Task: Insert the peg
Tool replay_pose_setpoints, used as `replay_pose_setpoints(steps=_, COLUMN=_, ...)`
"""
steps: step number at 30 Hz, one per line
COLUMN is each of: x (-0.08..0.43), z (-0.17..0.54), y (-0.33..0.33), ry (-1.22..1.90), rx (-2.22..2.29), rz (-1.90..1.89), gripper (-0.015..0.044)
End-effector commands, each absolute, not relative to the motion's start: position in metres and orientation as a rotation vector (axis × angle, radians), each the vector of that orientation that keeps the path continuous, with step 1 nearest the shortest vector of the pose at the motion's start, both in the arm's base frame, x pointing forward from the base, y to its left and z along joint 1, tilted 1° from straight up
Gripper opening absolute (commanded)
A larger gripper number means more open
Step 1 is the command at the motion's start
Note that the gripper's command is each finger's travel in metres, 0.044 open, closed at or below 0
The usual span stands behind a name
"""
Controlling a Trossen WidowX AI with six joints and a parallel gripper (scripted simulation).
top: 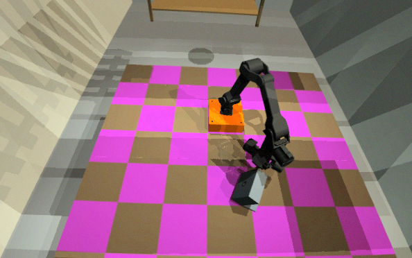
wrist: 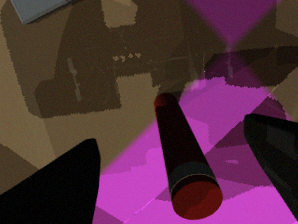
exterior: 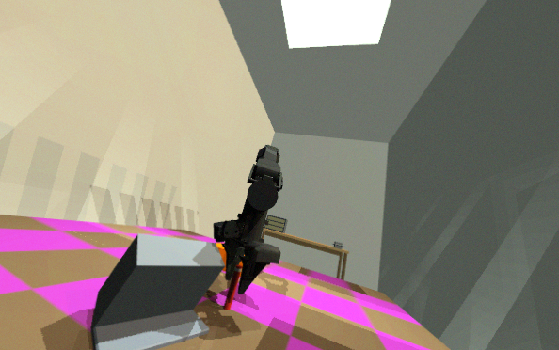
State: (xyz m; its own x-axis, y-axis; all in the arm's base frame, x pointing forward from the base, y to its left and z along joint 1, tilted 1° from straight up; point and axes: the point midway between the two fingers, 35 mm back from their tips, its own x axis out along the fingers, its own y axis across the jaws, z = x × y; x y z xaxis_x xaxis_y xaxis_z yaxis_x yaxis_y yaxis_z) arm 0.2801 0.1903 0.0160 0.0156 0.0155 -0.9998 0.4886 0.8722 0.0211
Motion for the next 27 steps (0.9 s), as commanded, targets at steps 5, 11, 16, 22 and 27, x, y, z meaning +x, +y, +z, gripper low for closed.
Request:
replay_pose_setpoints(steps=5, x=0.280, z=0.016, y=0.190, ry=1.522, rx=0.415, rz=-0.384, gripper=0.0125)
replay_pose_setpoints(steps=11, x=0.280, z=0.016, y=0.190, ry=1.522, rx=0.415, rz=-0.384, gripper=0.0046)
replay_pose_setpoints(steps=16, x=0.280, z=0.016, y=0.190, ry=1.522, rx=0.415, rz=-0.384, gripper=0.0012)
replay_pose_setpoints(steps=22, x=0.281, z=0.027, y=0.191, ry=1.522, rx=0.414, rz=-0.384, gripper=0.0000)
replay_pose_setpoints(steps=27, x=0.282, z=0.050, y=0.192, ry=1.522, rx=0.412, rz=-0.385, gripper=0.0000)
